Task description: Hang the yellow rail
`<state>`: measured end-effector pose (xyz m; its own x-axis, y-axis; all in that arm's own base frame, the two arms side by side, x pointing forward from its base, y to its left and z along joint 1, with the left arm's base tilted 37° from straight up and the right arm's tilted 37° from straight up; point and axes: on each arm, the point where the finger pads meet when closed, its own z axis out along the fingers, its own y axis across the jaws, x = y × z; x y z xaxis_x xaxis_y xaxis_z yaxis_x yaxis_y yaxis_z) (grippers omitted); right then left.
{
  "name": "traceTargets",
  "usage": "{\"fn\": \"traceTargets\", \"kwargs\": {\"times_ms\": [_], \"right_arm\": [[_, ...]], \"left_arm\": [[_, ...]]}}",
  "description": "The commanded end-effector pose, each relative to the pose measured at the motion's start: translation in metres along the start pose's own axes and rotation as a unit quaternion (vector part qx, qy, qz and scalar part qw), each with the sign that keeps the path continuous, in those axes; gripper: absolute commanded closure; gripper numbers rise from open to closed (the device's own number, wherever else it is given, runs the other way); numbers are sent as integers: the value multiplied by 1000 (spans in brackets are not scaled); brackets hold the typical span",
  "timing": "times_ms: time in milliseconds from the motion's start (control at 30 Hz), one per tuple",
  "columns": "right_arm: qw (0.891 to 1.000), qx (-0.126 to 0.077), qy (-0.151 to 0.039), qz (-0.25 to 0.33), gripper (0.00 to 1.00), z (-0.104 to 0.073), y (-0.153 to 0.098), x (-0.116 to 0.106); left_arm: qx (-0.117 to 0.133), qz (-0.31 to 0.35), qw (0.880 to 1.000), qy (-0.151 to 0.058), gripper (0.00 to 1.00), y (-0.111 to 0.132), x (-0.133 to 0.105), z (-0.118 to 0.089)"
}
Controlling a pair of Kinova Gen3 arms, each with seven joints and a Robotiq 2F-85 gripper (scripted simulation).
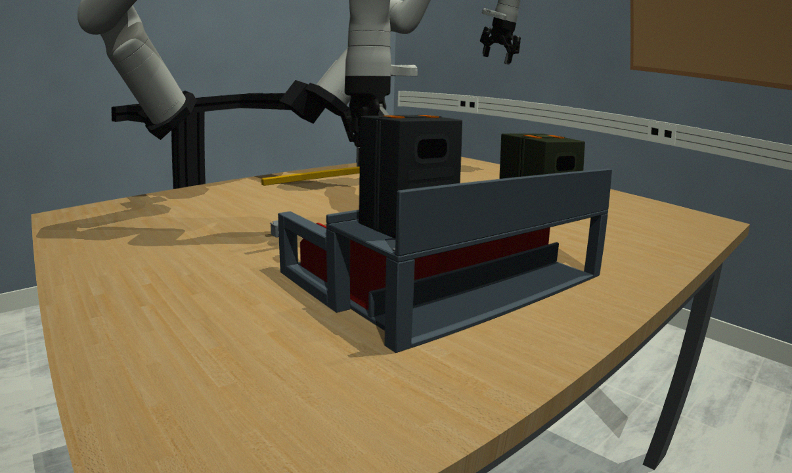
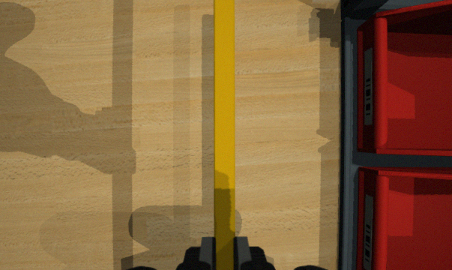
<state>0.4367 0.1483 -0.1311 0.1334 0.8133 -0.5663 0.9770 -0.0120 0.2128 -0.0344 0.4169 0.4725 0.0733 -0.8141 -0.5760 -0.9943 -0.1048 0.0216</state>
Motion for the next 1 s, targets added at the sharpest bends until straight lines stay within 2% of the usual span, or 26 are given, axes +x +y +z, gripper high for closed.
{"fn": "traceTargets", "kwargs": {"times_ms": [0, 967], "right_arm": [[1000, -3, -1, -4, 903, -6, 1, -1], [1000, -3, -1, 2, 903, -8, 1, -1]], "left_arm": [[-1, 8, 1000, 3, 2, -1, 1, 0], [-1, 8, 1000, 3, 2, -1, 1, 0]]}}
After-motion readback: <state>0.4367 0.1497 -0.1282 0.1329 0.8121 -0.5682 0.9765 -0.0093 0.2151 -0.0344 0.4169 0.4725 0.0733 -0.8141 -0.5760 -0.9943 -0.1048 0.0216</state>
